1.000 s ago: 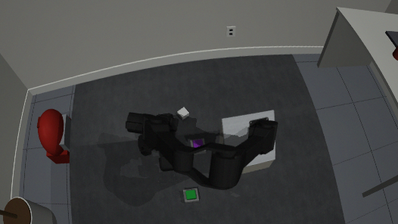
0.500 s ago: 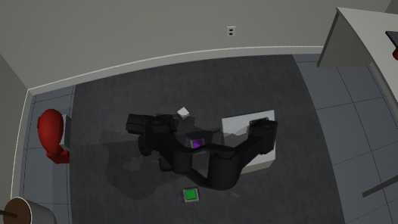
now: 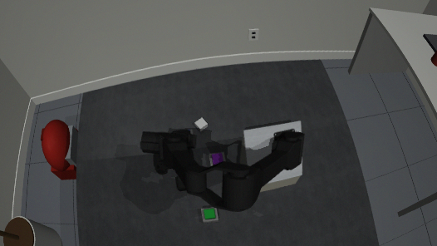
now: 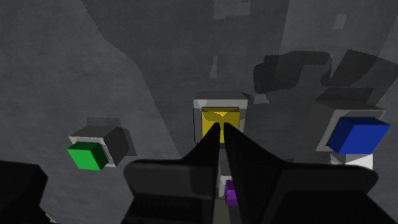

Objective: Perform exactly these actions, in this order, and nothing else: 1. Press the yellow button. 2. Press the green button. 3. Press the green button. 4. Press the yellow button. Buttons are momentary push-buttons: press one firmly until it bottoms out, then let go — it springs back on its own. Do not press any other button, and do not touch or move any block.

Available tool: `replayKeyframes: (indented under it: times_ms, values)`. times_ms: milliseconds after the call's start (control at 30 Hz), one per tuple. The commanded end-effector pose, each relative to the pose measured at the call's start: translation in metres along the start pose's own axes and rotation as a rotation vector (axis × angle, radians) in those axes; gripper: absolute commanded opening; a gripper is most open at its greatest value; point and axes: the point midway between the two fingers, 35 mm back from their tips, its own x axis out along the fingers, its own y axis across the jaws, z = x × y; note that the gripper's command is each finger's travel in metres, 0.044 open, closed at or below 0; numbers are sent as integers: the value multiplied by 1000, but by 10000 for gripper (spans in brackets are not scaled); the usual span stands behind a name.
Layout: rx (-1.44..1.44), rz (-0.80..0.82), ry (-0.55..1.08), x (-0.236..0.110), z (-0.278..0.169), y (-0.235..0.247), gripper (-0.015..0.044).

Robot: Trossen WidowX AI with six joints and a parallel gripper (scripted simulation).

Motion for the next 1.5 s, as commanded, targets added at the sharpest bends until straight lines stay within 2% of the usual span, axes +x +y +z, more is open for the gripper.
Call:
replayKeyframes:
  times_ms: [0, 567, 700, 833, 1000, 1133, 1467]
  values:
    - [4, 5, 2, 4, -1, 1, 20]
    - [4, 5, 2, 4, -1, 1, 20]
    - [3, 3, 1, -27, -1, 0, 20]
    - [4, 3, 1, -32, -1, 0, 20]
    - [4, 0, 1, -89, 0, 0, 20]
    - [4, -1, 1, -92, 0, 2, 20]
    - [6, -4, 1, -93, -29, 130, 20]
